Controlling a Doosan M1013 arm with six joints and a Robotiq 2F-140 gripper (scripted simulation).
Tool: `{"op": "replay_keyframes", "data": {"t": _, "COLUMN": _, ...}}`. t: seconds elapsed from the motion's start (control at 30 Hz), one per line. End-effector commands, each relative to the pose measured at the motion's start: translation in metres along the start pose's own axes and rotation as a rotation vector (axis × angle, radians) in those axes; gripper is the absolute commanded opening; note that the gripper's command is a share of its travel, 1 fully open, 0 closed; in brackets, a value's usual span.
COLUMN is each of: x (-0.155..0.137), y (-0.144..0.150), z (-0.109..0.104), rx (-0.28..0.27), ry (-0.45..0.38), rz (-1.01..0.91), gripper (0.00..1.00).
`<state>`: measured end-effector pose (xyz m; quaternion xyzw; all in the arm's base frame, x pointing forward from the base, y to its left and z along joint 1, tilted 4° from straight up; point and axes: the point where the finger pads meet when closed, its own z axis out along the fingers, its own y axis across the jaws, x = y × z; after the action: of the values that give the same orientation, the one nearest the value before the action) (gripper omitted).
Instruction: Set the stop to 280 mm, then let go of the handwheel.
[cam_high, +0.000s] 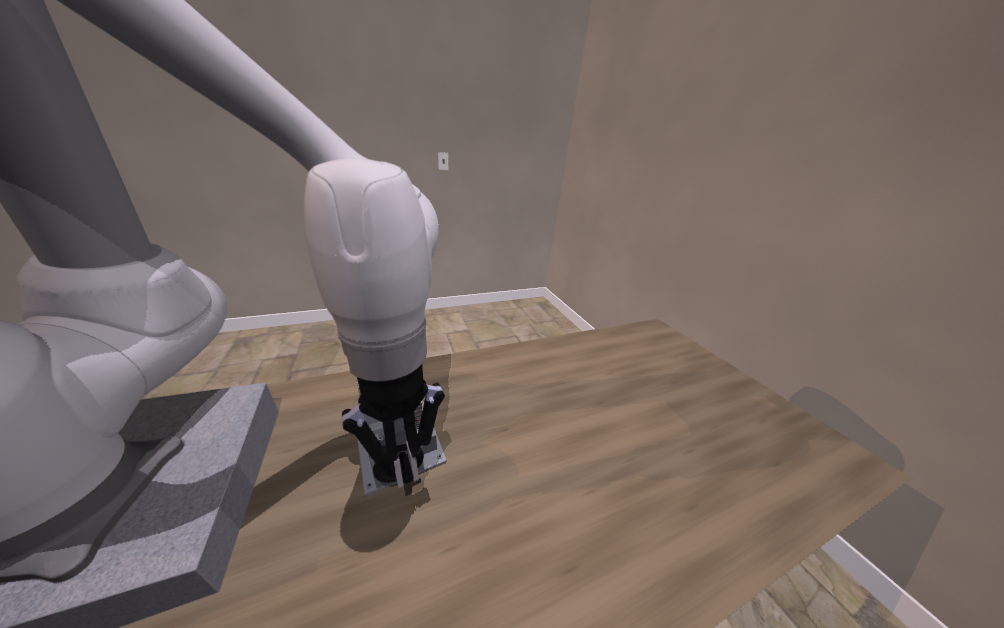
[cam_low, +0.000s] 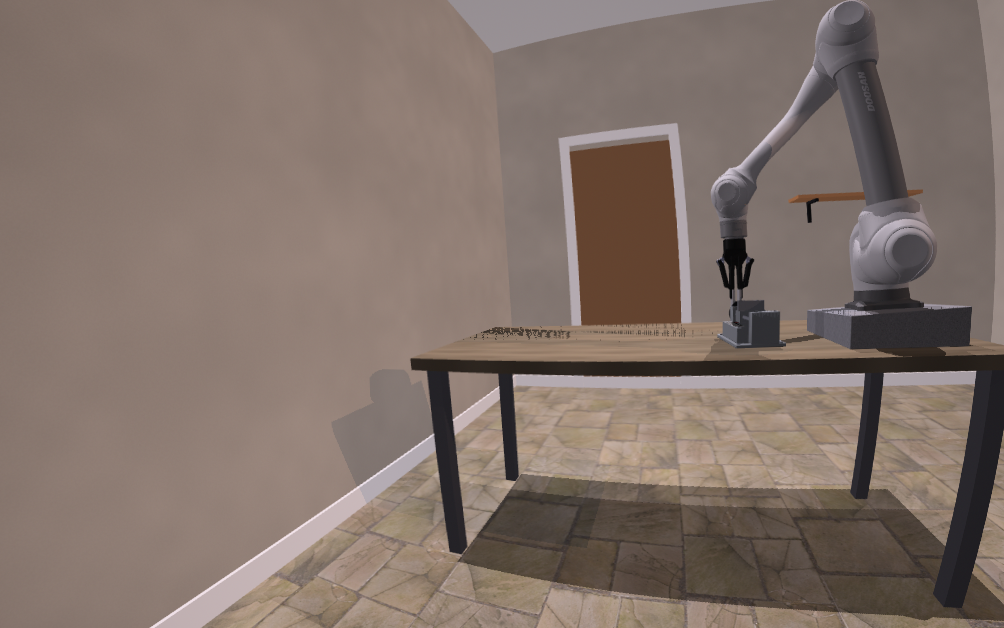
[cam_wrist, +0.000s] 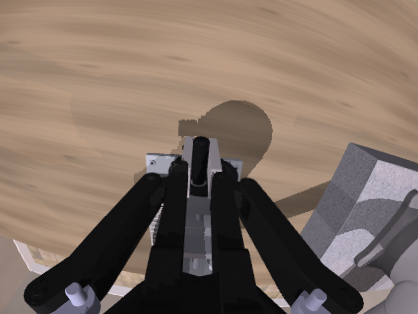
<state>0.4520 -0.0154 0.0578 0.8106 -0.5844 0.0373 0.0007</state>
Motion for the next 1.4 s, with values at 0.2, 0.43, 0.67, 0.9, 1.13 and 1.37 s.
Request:
{"op": "replay_keyframes", "data": {"t": 0.2, "x": 0.0, "y": 0.014, "z": 0.001, "rx": -0.002, "ry": 0.0, "rz": -0.001, "gripper": 0.04}}
{"op": "replay_keyframes", "data": {"t": 0.43, "x": 0.0, "y": 0.022, "z": 0.005, "rx": -0.002, "ry": 0.0, "rz": -0.001, "gripper": 0.04}}
{"op": "replay_keyframes", "data": {"t": 0.67, "x": 0.0, "y": 0.031, "z": 0.016, "rx": -0.002, "ry": 0.0, "rz": -0.001, "gripper": 0.04}}
{"op": "replay_keyframes", "data": {"t": 0.9, "x": 0.0, "y": 0.034, "z": 0.024, "rx": -0.002, "ry": 0.0, "rz": -0.001, "gripper": 0.04}}
{"op": "replay_keyframes", "data": {"t": 1.13, "x": 0.0, "y": 0.033, "z": 0.034, "rx": -0.002, "ry": 0.0, "rz": -0.001, "gripper": 0.04}}
{"op": "replay_keyframes", "data": {"t": 1.37, "x": 0.0, "y": 0.03, "z": 0.041, "rx": -0.002, "ry": 0.0, "rz": -0.001, "gripper": 0.04}}
